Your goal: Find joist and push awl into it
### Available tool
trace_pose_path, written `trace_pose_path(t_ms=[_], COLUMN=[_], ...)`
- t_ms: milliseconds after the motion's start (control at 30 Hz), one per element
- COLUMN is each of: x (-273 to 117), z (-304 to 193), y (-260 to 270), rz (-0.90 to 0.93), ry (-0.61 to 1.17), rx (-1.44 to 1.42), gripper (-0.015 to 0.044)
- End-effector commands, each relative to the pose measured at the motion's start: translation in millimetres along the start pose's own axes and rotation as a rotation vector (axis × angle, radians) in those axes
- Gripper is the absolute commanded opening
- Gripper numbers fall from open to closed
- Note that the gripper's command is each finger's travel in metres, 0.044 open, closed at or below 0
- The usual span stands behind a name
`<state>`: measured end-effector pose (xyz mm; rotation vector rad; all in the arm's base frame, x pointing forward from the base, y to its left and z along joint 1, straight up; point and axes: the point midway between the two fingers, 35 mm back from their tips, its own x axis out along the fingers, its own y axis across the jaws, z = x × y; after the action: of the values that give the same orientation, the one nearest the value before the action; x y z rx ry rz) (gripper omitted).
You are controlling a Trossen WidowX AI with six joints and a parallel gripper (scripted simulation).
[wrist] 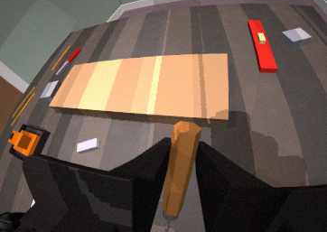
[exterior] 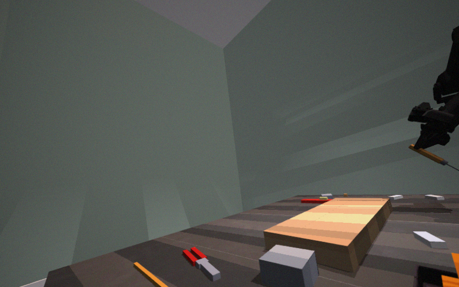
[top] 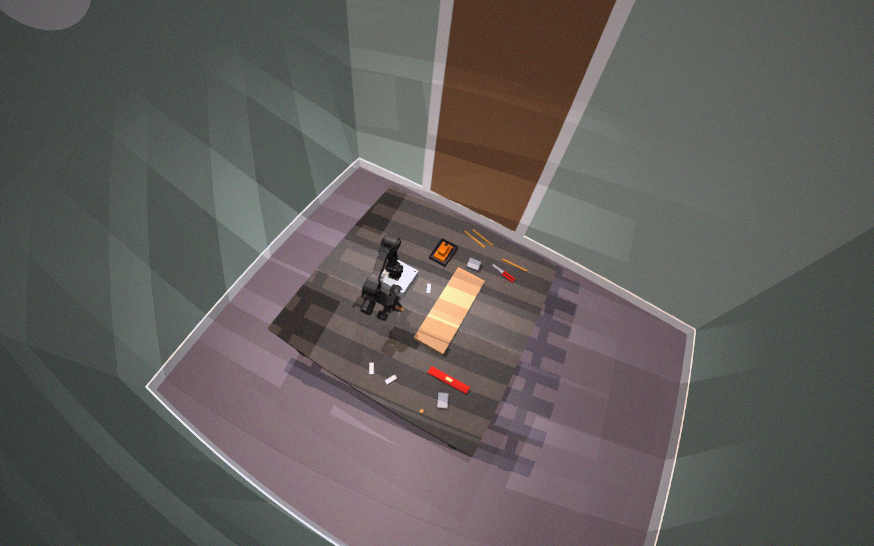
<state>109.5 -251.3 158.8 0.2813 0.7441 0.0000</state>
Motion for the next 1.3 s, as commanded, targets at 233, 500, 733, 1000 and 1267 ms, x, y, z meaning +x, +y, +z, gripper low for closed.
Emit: trace_pose_path(t_ms=[233, 500, 733, 1000, 1267], x=[-39, -47, -20, 17, 54], z=[11, 12, 19, 27, 37], y=[10, 12, 9, 6, 11], rz=[-0.129, -0.17, -0.106, -0.058, -0.005], ry=[-0.315, -0.385, -0.365, -0.338, -0.31], rx=[-0.128, -0.146, -0.14, -0.196, -0.237], gripper=[0.0, 0.0, 0.0, 0.0, 0.0])
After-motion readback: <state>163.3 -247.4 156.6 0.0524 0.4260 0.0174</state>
